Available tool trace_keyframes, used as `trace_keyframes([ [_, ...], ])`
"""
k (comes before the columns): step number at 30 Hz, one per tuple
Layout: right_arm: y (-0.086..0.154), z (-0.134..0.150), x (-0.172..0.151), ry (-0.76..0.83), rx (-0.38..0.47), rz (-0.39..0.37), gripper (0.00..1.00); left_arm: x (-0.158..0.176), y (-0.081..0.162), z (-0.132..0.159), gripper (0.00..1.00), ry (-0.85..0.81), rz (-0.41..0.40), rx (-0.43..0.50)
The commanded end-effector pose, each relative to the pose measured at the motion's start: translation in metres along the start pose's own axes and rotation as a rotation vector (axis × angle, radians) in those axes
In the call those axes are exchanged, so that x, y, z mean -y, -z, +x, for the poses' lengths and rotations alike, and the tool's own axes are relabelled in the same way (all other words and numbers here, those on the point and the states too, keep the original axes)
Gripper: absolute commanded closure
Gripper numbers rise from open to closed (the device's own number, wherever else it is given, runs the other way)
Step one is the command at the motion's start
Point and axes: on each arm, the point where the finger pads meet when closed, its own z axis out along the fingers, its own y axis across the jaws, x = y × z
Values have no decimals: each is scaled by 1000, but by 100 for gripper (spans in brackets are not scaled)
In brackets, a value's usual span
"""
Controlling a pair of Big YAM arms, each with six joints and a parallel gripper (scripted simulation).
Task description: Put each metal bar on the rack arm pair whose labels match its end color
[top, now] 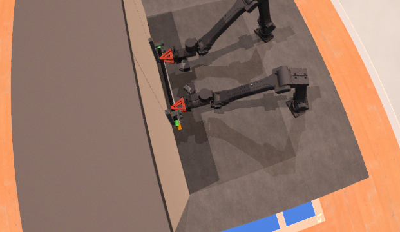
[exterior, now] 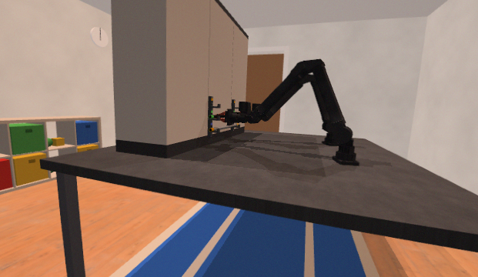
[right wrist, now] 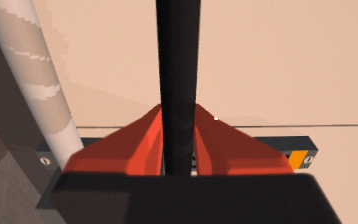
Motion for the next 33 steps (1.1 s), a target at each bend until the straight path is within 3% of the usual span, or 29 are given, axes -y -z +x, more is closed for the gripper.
trace_keyframes([
  [1,-4,8,8,-18,-13,33,100,-33,-7,6,100,30,-75,-11],
  [33,-1,8,2,-18,-13,33,100,-26,0,6,100,30,-75,-11],
])
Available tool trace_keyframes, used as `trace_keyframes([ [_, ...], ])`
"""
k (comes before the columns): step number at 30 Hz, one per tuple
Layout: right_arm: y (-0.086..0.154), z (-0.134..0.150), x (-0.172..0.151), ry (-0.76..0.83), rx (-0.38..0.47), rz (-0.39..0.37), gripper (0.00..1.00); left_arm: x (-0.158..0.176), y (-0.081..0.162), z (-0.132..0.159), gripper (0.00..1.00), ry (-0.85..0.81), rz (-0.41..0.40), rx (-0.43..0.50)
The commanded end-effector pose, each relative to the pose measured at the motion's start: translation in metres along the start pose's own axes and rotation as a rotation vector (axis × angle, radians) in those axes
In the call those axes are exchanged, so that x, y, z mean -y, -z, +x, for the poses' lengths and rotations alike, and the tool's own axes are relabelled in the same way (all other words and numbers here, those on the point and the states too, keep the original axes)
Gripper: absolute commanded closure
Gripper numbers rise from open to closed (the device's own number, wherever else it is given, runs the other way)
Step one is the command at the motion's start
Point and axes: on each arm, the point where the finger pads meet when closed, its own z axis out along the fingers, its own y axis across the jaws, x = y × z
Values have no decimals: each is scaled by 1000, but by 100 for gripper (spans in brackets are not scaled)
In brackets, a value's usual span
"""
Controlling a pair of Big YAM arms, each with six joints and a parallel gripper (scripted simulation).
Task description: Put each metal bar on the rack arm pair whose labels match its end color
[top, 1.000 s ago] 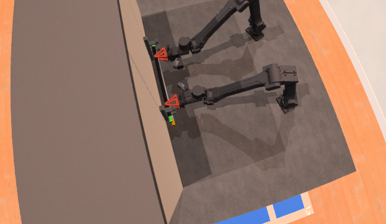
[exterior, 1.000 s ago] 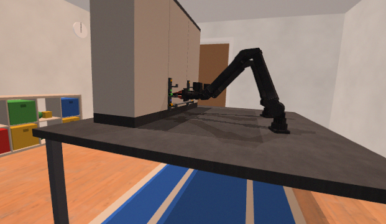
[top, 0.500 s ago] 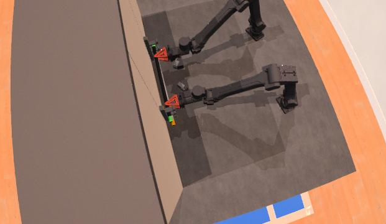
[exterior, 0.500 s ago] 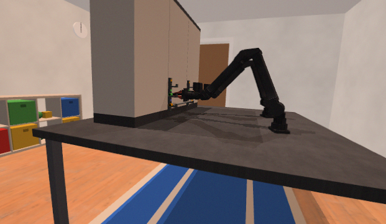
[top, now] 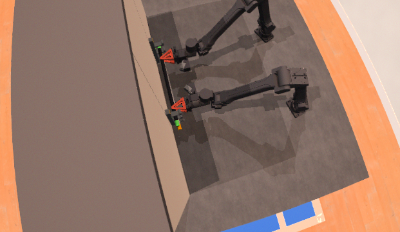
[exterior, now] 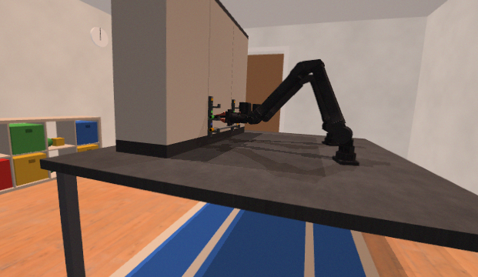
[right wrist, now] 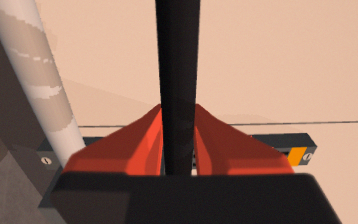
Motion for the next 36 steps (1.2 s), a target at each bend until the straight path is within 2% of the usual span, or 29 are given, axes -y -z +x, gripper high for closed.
trace_keyframes([
  [1,-3,8,4,-15,-13,20,100,-27,-3,6,100,30,-60,-14],
  [36,-3,8,17,-15,-13,20,100,-38,-1,6,100,30,-60,-14],
])
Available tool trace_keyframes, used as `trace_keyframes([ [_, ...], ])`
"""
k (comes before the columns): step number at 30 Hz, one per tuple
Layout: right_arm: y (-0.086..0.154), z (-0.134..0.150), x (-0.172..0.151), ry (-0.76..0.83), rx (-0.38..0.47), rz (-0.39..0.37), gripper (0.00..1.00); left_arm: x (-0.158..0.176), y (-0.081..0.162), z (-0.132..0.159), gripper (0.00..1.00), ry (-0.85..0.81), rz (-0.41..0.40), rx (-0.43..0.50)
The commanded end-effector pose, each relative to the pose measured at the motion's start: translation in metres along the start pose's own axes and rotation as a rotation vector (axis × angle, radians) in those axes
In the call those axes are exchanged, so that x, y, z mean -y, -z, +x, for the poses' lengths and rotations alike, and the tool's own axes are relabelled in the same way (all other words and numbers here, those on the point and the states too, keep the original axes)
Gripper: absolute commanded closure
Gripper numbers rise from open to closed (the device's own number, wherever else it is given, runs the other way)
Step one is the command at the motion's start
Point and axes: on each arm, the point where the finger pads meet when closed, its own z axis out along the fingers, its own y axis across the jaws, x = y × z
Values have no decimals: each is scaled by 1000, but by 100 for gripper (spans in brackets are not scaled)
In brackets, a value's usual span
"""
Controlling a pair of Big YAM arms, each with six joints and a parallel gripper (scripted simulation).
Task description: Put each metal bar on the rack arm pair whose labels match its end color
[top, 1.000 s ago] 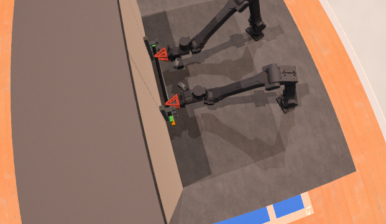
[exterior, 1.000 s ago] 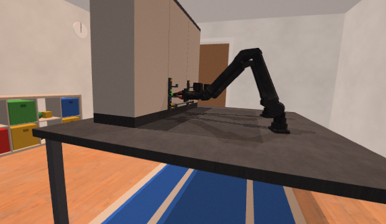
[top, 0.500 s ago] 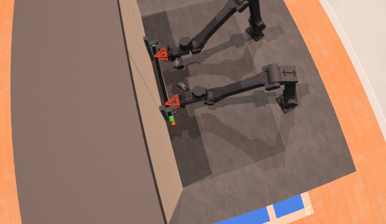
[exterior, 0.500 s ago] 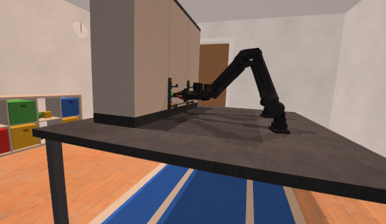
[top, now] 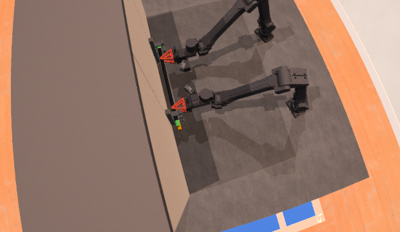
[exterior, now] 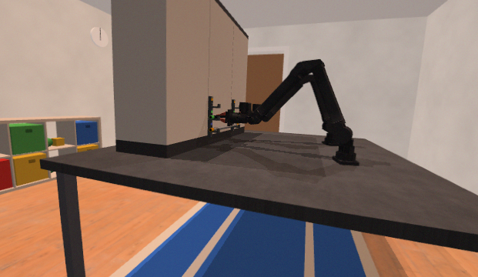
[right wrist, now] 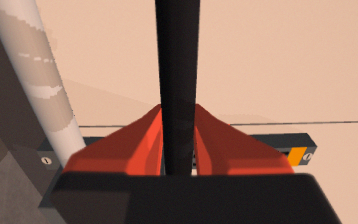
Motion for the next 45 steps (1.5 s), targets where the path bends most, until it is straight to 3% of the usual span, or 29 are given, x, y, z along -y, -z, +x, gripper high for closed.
trace_keyframes([
  [1,-3,8,18,-15,-13,21,100,-39,-2,6,100,30,-60,-14],
  [13,-3,8,23,-15,-13,21,100,-43,-2,6,100,30,-60,-14],
  [28,-3,8,23,-15,-13,21,47,-43,-2,6,46,30,-60,-14],
  [45,-3,7,23,-13,-13,15,47,-38,-2,5,46,26,-47,-12],
])
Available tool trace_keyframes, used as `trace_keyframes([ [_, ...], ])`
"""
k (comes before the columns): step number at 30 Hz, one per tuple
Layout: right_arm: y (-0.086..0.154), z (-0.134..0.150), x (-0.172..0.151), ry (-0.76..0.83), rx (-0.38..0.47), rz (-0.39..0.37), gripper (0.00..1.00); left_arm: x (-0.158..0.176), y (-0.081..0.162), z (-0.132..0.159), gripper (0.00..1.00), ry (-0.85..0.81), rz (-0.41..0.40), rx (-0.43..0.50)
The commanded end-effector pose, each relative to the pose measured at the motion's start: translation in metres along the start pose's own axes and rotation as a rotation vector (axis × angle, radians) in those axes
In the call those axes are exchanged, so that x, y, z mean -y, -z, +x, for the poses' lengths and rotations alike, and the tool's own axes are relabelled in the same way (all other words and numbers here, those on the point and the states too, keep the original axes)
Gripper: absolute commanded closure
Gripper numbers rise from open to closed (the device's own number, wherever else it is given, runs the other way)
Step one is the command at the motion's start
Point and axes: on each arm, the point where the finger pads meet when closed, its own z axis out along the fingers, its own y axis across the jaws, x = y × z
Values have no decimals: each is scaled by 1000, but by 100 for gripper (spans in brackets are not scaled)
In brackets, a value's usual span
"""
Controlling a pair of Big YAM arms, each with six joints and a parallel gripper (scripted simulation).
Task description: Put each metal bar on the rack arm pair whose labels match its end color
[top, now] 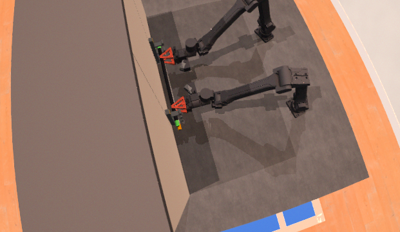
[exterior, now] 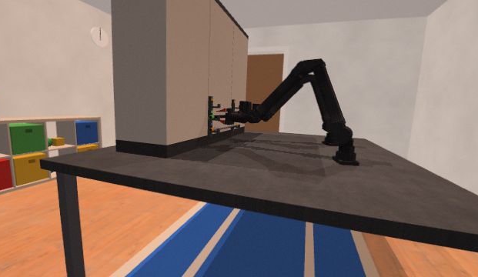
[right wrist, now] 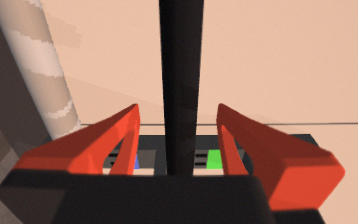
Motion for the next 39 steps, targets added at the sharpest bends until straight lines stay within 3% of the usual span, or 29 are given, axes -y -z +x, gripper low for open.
trace_keyframes([
  [1,-3,7,25,-16,-11,32,47,-30,-2,3,46,25,-42,-6],
  [19,-3,6,26,-15,-11,31,47,-24,-2,2,46,21,-30,-4],
  [39,19,5,27,-14,-9,34,47,-22,20,0,46,18,-26,-1],
])
